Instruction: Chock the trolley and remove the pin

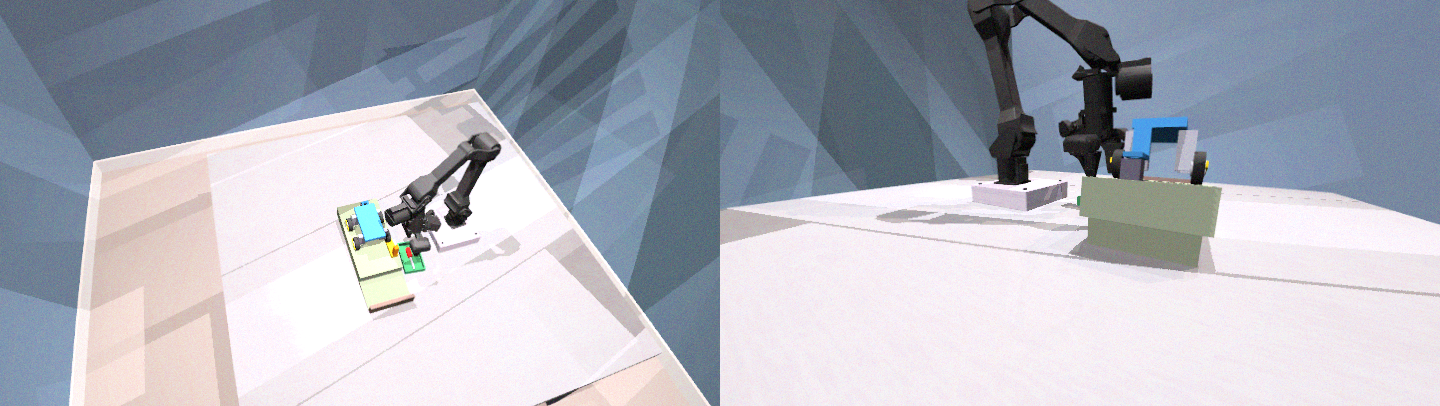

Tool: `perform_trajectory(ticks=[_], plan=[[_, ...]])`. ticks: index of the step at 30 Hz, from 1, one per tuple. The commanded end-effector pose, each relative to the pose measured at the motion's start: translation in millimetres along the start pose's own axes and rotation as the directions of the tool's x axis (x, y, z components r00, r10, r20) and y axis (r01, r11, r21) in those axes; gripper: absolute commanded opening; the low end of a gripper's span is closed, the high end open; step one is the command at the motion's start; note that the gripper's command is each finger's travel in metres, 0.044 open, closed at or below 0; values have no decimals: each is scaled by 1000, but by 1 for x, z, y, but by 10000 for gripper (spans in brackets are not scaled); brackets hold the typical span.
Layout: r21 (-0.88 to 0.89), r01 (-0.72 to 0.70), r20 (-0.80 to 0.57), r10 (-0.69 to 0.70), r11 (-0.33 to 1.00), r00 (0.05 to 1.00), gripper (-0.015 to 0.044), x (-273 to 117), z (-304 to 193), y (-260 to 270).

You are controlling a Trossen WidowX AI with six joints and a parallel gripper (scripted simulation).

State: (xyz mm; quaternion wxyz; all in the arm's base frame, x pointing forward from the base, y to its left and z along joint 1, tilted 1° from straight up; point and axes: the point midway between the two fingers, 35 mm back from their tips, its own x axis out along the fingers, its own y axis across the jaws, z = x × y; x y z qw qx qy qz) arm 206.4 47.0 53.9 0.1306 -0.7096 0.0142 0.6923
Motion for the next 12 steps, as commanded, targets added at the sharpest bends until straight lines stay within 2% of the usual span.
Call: perform_trajectory(ticks=[1, 12], plan=[[-5, 1, -4, -1, 1000, 1000, 440, -11, -1, -2], [-5, 1, -4, -1, 1000, 1000, 440, -47, -1, -8]])
